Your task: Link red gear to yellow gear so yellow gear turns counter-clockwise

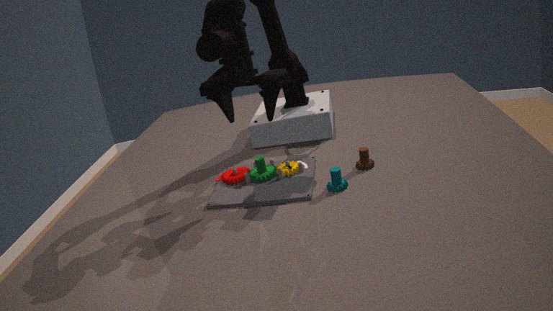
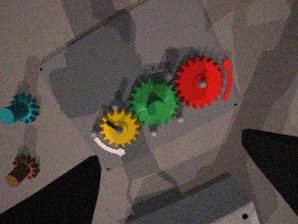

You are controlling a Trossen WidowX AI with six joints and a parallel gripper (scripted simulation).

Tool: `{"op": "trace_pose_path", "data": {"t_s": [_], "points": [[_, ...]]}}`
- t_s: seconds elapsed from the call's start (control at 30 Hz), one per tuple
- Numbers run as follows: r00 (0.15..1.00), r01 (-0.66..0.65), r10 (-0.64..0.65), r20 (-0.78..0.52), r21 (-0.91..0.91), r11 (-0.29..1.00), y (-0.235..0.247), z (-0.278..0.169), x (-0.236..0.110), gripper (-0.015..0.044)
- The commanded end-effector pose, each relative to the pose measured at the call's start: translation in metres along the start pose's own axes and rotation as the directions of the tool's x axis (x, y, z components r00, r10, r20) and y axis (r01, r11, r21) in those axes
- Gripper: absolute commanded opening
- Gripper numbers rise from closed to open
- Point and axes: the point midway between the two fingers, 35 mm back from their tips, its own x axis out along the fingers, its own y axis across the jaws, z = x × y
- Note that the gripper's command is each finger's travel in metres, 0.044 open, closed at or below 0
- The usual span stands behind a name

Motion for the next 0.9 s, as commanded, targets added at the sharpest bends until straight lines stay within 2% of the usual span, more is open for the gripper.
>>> {"op": "trace_pose_path", "data": {"t_s": [0.0,0.5,0.67,0.87], "points": [[1.0,0.0,0.0,-0.002,0.005,1.0,0.0,0.0,0.0,0.044],[1.0,0.0,0.0,-0.002,0.004,1.0,0.002,-0.001,0.0,0.044],[1.0,-0.003,0.003,-0.006,-0.004,1.0,0.064,-0.014,-0.009,0.044],[1.0,-0.011,0.011,-0.009,-0.005,1.0,0.143,-0.052,-0.021,0.044]]}}
